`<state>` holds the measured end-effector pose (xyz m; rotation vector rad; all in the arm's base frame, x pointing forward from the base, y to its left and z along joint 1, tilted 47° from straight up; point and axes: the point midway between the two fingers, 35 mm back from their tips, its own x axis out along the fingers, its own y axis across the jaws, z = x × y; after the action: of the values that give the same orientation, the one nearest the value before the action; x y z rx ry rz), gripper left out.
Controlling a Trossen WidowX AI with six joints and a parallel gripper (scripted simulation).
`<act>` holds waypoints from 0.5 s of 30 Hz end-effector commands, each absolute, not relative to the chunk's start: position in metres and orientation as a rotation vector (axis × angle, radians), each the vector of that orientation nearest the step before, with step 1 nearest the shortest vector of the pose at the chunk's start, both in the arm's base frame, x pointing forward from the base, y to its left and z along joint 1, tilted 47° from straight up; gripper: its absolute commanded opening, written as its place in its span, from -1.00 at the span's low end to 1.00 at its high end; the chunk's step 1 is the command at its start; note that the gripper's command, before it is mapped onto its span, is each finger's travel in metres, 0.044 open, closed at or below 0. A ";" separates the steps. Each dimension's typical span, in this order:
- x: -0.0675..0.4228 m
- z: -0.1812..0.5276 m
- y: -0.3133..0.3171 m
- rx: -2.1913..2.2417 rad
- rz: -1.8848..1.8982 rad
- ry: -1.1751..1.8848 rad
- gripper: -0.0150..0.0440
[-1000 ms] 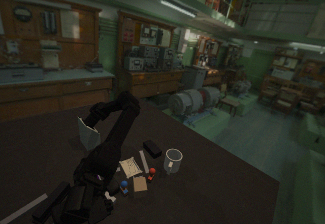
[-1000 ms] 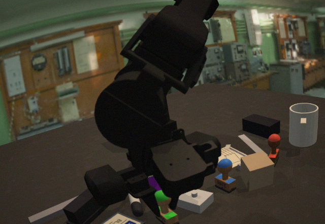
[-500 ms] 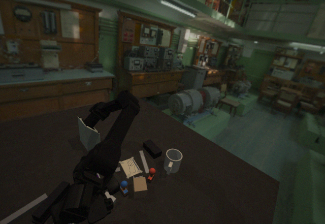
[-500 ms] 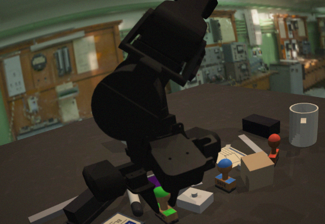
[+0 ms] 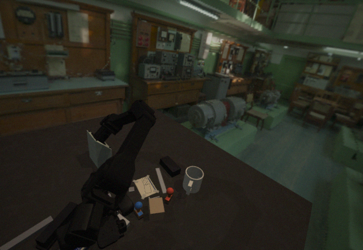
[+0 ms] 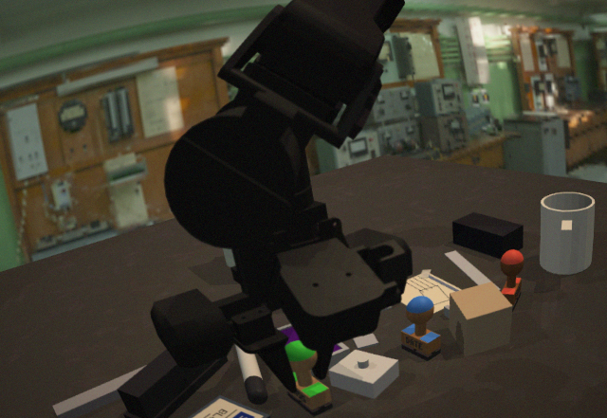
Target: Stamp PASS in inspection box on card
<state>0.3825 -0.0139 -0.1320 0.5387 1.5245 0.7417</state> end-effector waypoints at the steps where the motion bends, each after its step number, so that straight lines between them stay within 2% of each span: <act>1: 0.383 -0.130 -0.016 0.532 0.743 1.525 -0.49; 15: 0.383 -0.126 -0.021 0.532 0.743 1.525 -0.49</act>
<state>0.3833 -0.0192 -0.1270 0.5384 1.5246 0.7413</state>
